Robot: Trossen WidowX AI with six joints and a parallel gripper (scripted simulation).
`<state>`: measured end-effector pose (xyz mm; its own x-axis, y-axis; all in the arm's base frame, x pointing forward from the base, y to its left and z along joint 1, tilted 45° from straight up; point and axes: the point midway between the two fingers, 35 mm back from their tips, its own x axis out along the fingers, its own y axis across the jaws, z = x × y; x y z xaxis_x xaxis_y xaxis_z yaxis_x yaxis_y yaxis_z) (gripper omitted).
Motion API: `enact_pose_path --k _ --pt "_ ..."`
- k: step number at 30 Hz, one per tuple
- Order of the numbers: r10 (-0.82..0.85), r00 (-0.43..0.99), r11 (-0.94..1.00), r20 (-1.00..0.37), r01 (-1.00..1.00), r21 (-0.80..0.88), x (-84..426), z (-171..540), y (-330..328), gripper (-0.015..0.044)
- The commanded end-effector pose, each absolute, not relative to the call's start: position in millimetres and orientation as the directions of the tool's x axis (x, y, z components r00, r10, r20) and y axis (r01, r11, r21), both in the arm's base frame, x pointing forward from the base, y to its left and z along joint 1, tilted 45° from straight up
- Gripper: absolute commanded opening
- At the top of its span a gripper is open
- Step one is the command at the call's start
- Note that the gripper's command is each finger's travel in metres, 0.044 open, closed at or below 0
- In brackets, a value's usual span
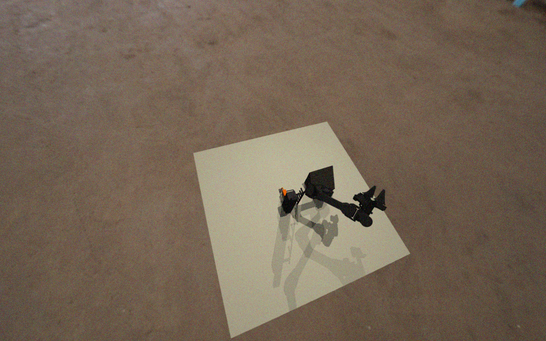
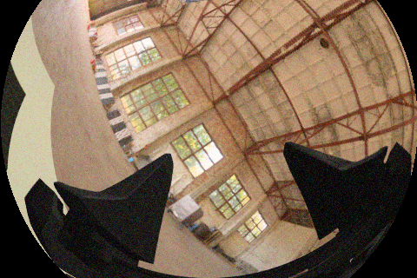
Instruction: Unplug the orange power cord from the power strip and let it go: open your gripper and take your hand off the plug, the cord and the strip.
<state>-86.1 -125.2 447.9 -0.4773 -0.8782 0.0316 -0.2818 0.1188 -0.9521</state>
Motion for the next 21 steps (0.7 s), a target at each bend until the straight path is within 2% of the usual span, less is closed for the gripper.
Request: enact_pose_path --k 1,9,16,21 --pt "-0.877 -0.48 0.118 0.032 -0.279 -0.953 -87 448 -125 0.0374" --pt "-0.755 -0.654 0.017 0.048 -0.092 -0.996 -132 449 -90 0.0164" --pt "-0.502 -0.863 -0.245 0.051 0.085 -0.966 -181 443 -15 0.016" --pt "-0.268 -0.963 -0.483 0.034 0.104 -0.87 -197 433 53 0.016"
